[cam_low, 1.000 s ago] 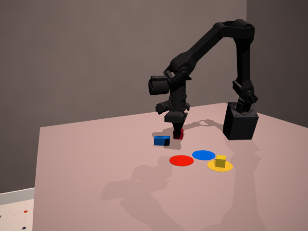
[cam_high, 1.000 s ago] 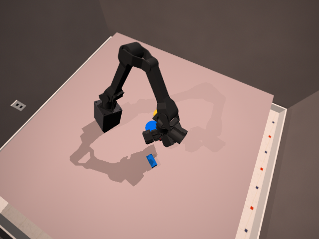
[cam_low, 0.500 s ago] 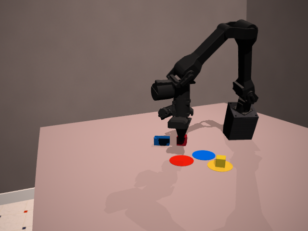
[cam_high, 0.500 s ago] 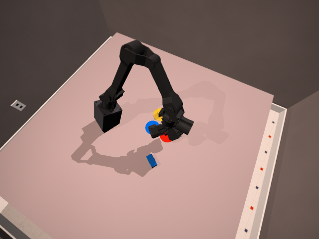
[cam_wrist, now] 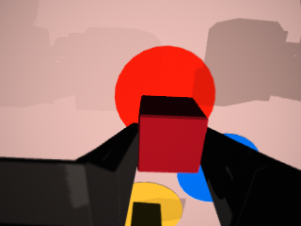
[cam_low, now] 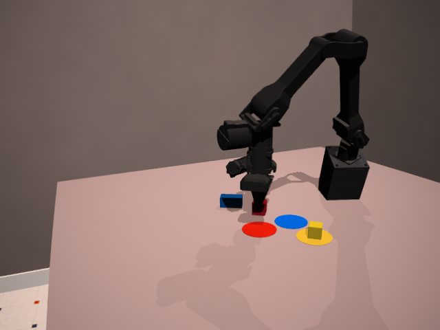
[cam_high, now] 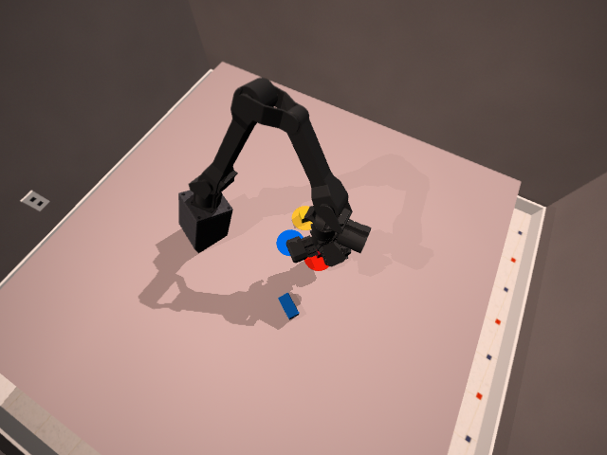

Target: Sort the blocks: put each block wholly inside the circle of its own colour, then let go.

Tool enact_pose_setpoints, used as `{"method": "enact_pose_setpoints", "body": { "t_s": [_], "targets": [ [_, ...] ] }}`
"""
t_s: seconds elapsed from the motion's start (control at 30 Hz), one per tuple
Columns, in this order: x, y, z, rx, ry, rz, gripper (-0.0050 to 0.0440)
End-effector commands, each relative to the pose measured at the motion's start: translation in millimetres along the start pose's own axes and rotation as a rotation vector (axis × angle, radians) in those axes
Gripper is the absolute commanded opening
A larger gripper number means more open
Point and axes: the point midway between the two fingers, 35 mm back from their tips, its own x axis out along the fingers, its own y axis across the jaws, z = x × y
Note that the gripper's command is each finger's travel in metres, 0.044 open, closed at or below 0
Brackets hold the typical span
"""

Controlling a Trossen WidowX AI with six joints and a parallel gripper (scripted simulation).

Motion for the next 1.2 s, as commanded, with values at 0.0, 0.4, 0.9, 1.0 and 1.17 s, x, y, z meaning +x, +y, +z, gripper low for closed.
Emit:
{"method": "enact_pose_setpoints", "body": {
  "t_s": [0.0, 0.4, 0.9, 1.0, 1.17],
  "targets": [
    [11.4, -2.3, -1.0, 0.008, 0.002, -0.006, 0.0105],
    [13.0, -2.2, -0.1, 0.008, -0.001, -0.003, 0.0105],
    [27.8, -0.7, 0.9, 0.005, -0.002, 0.0, 0.0105],
    [32.9, -0.7, 1.1, 0.005, -0.002, 0.0, 0.0105],
    [37.9, -0.6, 1.2, 0.005, -0.002, 0.0, 0.0105]
  ]
}}
